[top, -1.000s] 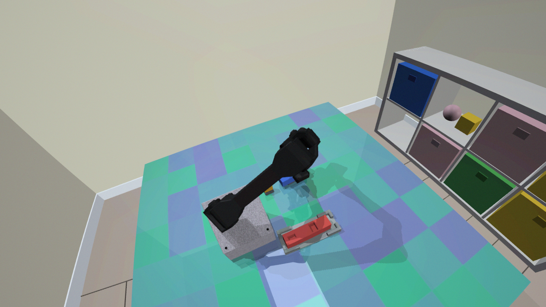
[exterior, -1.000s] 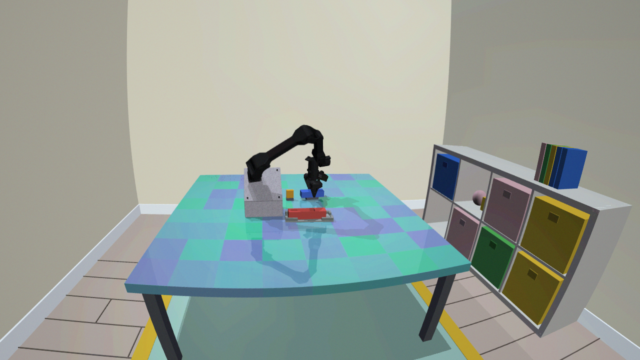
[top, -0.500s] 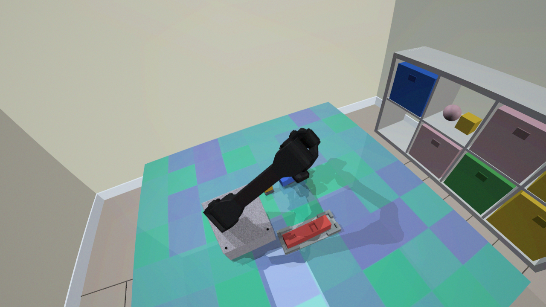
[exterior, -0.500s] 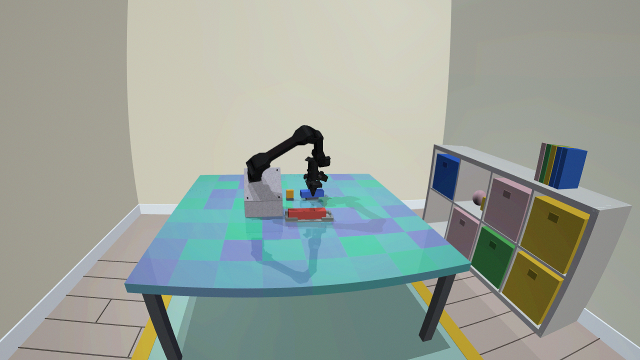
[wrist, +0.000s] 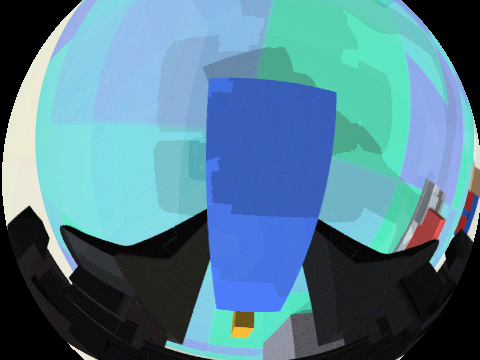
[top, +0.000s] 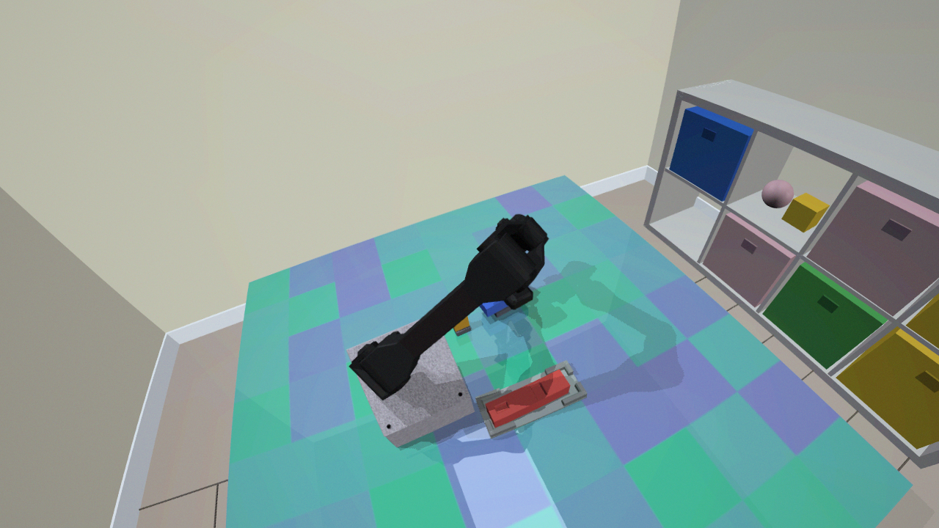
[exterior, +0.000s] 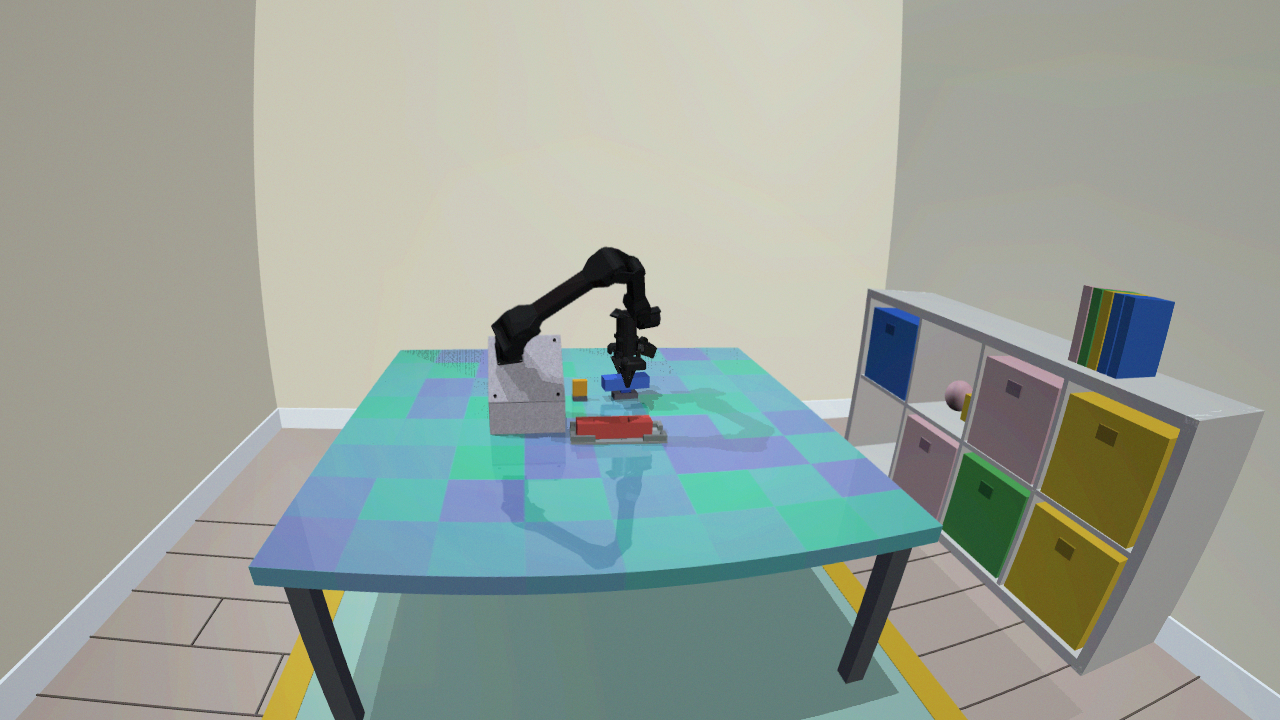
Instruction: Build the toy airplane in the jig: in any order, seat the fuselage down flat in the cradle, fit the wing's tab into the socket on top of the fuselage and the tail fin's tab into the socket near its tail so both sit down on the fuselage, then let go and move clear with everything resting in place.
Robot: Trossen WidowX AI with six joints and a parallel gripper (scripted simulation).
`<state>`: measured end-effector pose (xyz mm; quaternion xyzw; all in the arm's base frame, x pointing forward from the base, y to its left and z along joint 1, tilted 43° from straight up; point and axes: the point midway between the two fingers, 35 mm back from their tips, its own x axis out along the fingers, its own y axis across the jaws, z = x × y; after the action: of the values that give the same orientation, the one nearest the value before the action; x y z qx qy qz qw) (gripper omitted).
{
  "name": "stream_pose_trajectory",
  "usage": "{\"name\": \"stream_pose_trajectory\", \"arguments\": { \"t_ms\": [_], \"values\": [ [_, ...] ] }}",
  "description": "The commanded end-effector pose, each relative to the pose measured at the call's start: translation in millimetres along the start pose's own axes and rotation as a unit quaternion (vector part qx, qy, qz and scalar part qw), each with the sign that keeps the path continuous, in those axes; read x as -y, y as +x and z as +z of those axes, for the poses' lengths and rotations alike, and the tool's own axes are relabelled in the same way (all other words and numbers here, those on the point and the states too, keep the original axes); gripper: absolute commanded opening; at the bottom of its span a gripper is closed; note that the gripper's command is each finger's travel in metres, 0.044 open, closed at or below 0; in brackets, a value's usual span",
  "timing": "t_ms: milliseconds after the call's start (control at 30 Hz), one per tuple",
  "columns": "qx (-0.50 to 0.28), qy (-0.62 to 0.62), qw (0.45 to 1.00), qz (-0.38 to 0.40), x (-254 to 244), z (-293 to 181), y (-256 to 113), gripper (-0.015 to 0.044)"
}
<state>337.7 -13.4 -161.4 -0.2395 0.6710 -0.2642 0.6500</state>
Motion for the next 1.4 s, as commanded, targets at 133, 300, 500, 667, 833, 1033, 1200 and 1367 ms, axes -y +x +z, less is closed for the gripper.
{"name": "stream_pose_trajectory", "arguments": {
  "t_ms": [133,300,500,667,833,1033,1200,1367],
  "values": [
    [0.009,0.011,1.0,0.008,-2.0,8.1,-30.2,0.0],
    [0.005,0.011,1.0,0.008,-2.3,7.6,-45.4,0.0],
    [0.0,0.01,1.0,0.007,-2.1,6.1,-63.9,0.0],
    [-0.004,0.01,1.0,0.005,-1.4,4.2,-79.6,0.0],
    [-0.008,0.01,1.0,0.003,-0.3,1.6,-95.4,0.0],
    [-0.012,0.01,1.0,0.0,1.4,-1.9,-112.5,0.0],
    [-0.012,-0.003,1.0,0.001,6.4,-1.1,-112.6,0.0],
    [-0.012,-0.046,0.999,0.006,23.1,1.4,-111.1,0.0]
  ]
}}
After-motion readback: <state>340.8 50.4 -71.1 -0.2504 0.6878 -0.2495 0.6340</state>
